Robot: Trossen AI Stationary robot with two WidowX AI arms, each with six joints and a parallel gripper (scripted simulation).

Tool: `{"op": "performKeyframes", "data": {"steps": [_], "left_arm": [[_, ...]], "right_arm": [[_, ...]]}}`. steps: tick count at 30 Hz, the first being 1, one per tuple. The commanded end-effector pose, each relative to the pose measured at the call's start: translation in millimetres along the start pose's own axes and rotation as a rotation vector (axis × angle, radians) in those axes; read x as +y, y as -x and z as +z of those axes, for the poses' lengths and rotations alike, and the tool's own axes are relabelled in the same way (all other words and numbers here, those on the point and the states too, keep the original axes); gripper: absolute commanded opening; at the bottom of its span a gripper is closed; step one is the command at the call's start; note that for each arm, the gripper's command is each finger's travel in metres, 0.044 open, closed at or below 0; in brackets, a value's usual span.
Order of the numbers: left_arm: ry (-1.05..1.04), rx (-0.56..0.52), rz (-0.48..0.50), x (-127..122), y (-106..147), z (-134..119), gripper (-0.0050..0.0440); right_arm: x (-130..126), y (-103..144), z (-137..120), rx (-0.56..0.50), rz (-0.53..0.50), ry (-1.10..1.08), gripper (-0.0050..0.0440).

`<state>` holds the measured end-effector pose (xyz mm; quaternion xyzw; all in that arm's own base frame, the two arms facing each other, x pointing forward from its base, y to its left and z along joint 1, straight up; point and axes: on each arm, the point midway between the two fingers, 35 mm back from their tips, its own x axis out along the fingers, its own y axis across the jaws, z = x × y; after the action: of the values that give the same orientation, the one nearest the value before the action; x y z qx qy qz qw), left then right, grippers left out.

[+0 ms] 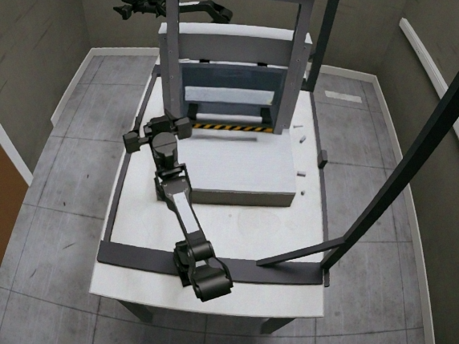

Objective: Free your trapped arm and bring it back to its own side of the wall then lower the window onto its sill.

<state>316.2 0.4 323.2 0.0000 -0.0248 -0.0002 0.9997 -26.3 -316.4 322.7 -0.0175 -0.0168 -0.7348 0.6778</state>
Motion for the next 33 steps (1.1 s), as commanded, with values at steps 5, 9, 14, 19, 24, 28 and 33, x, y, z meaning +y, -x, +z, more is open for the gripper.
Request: {"op": "performKeyframes", "data": {"steps": [5,9,14,19,24,28,33], "left_arm": [[-0.003,-0.006,-0.007,-0.5,-0.4,4.1,0.04],[-0.003,-0.002,-0.007,-0.6,0.1,1.8,0.04],[-0.003,0.002,-0.007,-0.5,0.0,-0.1,0.04],[-0.003,0.001,-0.007,-0.4,-0.2,0.5,0.04],[-0.003,0.004,-0.007,-0.5,-0.5,-0.6,0.04],[-0.003,0.001,-0.006,-0.4,-0.1,0.6,0.04],[-0.003,0.001,-0.006,-0.4,-0.1,0.2,0.04]], "right_arm": [[0.5,3.1,14.8,-0.035,-0.002,-0.002,0.04],[0.5,3.3,15.2,-0.036,-0.002,-0.002,0.04],[0.5,3.3,15.2,-0.036,-0.003,-0.002,0.04],[0.6,3.1,14.9,-0.035,-0.002,-0.001,0.04],[0.7,3.2,15.0,-0.035,-0.002,-0.001,0.04],[0.6,3.2,15.0,-0.035,-0.002,-0.001,0.04],[0.6,3.2,15.0,-0.035,-0.002,-0.001,0.04]]}}
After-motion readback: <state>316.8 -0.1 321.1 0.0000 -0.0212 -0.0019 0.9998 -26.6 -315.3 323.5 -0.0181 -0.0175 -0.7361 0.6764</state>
